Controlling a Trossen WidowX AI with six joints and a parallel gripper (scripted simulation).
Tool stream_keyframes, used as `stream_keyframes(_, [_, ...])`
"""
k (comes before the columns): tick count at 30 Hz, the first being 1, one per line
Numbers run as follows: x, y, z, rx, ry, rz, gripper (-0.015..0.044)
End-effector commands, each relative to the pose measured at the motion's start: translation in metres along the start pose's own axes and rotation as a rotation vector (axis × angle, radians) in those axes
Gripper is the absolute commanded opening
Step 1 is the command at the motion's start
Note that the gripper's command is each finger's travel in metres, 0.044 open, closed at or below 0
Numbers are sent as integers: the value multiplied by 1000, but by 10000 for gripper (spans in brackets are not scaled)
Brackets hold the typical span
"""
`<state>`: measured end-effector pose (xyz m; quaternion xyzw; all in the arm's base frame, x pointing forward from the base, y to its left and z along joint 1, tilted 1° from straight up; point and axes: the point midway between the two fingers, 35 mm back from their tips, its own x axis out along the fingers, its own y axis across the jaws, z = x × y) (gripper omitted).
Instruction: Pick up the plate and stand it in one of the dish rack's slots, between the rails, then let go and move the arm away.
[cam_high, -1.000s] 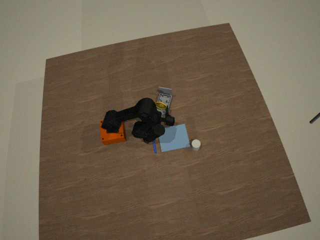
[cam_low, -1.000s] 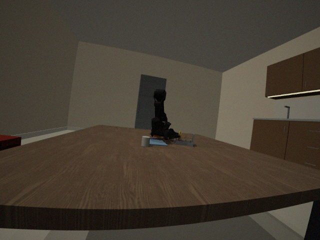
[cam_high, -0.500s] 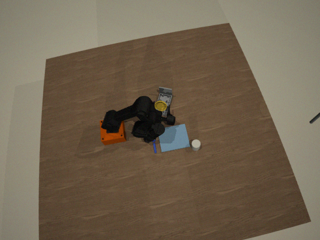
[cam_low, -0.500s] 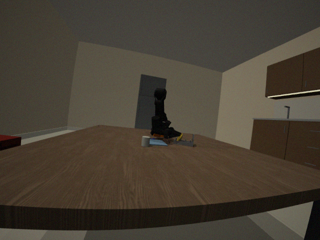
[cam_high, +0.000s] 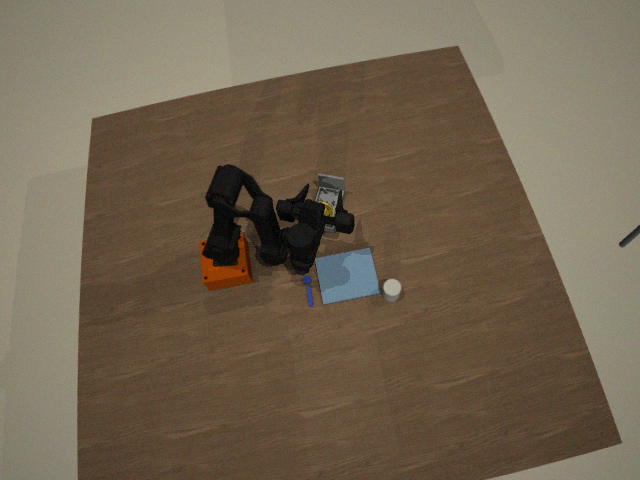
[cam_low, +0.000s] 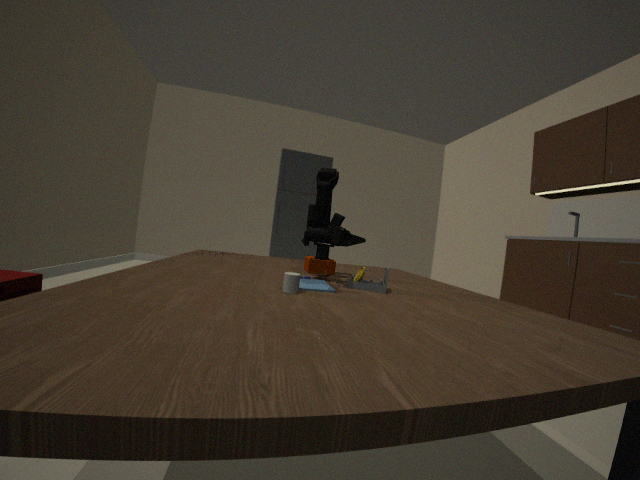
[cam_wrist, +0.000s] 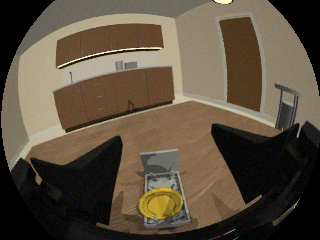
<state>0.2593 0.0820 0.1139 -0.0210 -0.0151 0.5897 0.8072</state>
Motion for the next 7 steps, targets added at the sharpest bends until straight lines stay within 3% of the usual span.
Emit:
stream_keyframes(1, [0, -4, 6, 15, -1, -8, 400])
stream_keyframes(7, [3, -46, 8, 120, 18, -142, 400])
